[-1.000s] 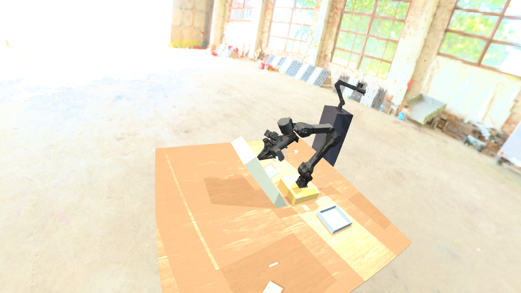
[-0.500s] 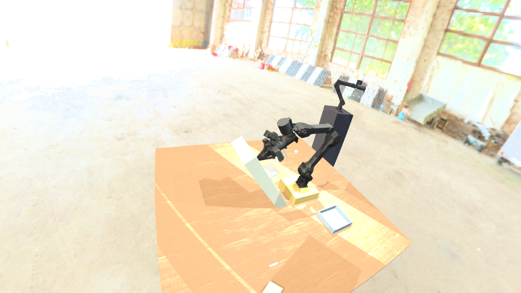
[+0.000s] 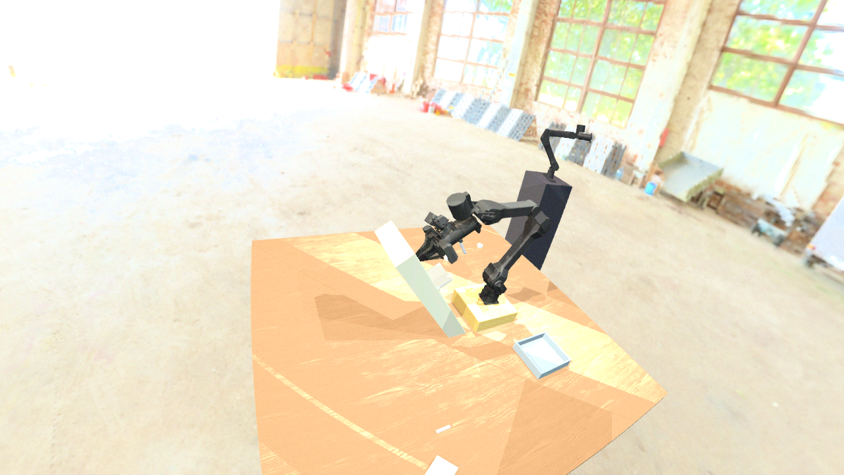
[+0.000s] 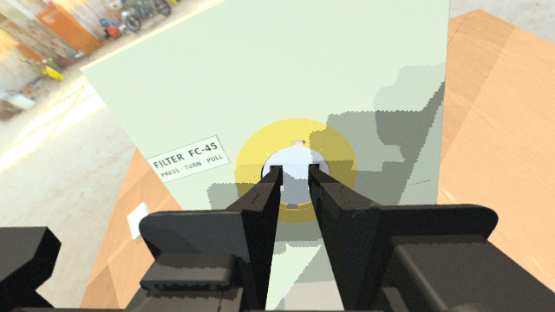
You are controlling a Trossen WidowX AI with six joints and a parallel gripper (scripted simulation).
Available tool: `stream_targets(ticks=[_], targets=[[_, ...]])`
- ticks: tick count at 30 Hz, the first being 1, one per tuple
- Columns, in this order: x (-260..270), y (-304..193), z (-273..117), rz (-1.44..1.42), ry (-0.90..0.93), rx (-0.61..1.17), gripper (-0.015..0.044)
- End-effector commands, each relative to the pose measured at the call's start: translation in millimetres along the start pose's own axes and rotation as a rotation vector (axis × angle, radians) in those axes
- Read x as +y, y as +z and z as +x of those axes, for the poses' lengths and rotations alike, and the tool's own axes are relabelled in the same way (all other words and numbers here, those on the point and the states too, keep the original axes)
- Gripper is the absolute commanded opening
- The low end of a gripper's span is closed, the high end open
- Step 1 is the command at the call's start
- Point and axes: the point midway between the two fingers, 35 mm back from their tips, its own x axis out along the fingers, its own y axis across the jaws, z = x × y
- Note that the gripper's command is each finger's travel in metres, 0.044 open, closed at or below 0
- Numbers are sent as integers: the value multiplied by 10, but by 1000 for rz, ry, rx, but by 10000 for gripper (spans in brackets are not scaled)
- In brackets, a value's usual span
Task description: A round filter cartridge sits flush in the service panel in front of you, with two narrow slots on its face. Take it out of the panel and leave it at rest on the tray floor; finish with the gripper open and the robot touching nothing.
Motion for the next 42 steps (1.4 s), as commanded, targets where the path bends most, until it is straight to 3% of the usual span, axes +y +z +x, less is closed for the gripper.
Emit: stream_targets(ticks=[1,24,35,42], targets=[[-7,0,22,4,-4,-1,94],[-7,1,88,4,-4,-1,94],[-2,-5,48,0,0,0,0],[-6,0,84,-139,-4,-1,0]])
